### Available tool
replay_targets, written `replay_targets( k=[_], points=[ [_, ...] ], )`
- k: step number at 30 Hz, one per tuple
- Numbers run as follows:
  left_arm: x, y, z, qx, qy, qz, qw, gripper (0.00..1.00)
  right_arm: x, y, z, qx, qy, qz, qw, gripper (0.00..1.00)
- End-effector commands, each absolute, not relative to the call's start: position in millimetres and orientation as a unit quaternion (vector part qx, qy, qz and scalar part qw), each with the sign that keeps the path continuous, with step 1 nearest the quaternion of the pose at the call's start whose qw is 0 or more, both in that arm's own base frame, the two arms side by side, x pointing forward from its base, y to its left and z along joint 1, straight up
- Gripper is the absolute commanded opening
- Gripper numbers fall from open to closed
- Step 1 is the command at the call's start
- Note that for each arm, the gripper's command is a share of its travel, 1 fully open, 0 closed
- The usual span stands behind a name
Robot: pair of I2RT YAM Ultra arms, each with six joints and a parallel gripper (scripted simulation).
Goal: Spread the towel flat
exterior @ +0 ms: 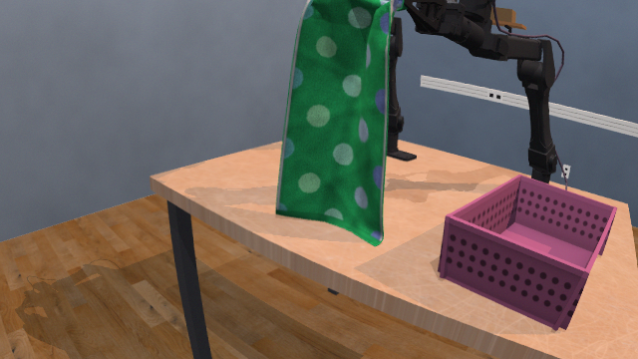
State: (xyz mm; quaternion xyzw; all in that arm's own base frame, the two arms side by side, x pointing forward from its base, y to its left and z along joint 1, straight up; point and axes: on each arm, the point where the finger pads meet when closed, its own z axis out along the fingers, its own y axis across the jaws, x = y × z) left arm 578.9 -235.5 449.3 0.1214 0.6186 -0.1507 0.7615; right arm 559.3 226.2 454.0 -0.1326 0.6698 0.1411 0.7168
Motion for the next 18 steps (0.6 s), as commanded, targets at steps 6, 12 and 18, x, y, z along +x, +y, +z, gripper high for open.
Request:
replay_targets(
  k=[6,12,18],
  points=[
    [570,-220,474,0.113,0.609,-0.140,0.773,0.00,553,211,462,-0.122,0.674,0.131,0.717,0.00],
    [570,-220,474,0.113,0.608,-0.140,0.773,0.00,553,211,462,-0.122,0.673,0.131,0.717,0.00],
    [570,-220,474,0.113,0.608,-0.140,0.773,0.00,553,211,462,-0.122,0.673,0.131,0.717,0.00]
  ],
)
